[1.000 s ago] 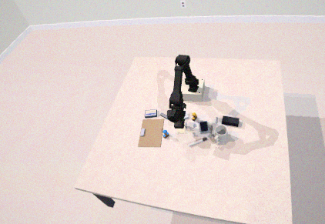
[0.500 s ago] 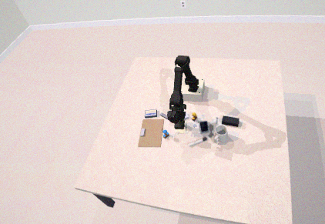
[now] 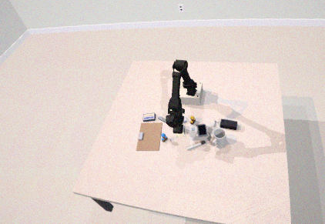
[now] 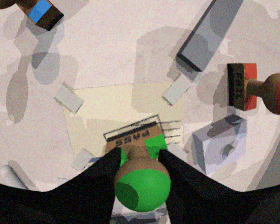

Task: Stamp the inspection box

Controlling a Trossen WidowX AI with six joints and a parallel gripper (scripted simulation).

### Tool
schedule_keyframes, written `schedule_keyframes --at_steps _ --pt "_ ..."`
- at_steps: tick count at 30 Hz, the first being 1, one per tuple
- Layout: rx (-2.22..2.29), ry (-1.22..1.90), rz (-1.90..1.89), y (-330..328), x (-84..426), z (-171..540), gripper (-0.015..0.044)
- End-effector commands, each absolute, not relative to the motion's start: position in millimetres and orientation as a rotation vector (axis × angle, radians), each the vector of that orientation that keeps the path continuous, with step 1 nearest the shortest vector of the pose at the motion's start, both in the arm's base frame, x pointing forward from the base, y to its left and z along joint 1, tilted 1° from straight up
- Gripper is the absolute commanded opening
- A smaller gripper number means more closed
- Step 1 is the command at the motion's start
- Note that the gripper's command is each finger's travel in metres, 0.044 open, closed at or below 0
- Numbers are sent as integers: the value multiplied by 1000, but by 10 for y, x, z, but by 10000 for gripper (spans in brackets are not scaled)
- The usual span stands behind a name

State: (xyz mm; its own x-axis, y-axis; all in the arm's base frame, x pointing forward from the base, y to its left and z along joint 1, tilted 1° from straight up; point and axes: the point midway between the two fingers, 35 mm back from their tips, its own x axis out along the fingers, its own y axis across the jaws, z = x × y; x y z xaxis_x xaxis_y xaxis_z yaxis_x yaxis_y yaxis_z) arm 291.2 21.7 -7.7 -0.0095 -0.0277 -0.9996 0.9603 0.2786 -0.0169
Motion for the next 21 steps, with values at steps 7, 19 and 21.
schedule_keyframes --at_steps 7,19,21 --pt "976 1323 -1019 220 2908 -114 0" --pt "976 1322 -1018 219 2909 -138 0" --pt "976 1322 -1018 219 2909 -145 0"
